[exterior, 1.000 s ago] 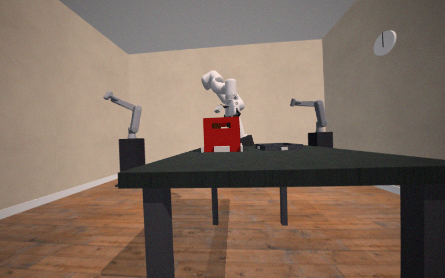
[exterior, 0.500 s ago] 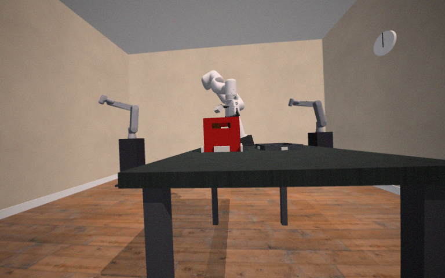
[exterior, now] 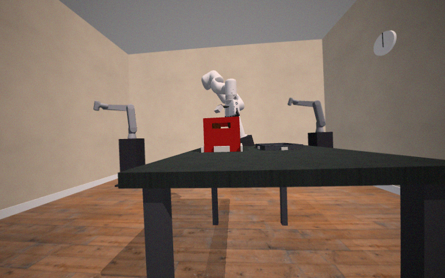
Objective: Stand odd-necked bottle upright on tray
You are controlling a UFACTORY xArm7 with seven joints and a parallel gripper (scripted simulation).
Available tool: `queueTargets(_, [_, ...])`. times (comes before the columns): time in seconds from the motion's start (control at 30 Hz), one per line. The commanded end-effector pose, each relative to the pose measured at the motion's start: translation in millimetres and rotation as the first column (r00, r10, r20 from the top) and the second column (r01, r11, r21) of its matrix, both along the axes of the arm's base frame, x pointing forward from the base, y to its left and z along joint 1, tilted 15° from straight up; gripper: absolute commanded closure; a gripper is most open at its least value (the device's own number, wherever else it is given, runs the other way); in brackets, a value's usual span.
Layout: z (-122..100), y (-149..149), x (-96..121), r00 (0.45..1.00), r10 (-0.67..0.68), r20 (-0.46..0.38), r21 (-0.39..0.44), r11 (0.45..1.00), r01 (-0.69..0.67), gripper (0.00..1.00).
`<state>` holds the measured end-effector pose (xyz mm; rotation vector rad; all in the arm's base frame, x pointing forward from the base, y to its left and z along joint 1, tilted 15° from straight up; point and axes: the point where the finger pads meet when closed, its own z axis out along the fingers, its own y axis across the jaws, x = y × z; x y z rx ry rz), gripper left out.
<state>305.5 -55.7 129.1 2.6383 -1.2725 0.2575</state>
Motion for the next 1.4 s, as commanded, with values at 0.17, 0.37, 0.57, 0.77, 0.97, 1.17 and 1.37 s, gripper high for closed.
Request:
queueTargets(0.17, [1.0, 0.2, 1.1, 1.000, 0.001, 0.003, 0.000, 1.000, -0.001, 1.00])
queueTargets(0.37, [1.0, 0.2, 1.1, 1.000, 0.001, 0.003, 0.000, 1.000, -0.001, 1.00])
queueTargets(0.57, [1.0, 0.2, 1.1, 1.000, 0.001, 0.003, 0.000, 1.000, -0.001, 0.35])
queueTargets(0.77, [1.0, 0.2, 1.1, 1.000, 0.001, 0.003, 0.000, 1.000, -0.001, 0.35])
queueTargets(0.97, [1.0, 0.2, 1.1, 1.000, 0.001, 0.003, 0.000, 1.000, -0.001, 0.35])
queueTargets(1.17, [1.0, 0.2, 1.1, 1.000, 0.001, 0.003, 0.000, 1.000, -0.001, 0.35])
queueTargets(1.37, [1.0, 0.2, 1.1, 1.000, 0.001, 0.003, 0.000, 1.000, -0.001, 0.35])
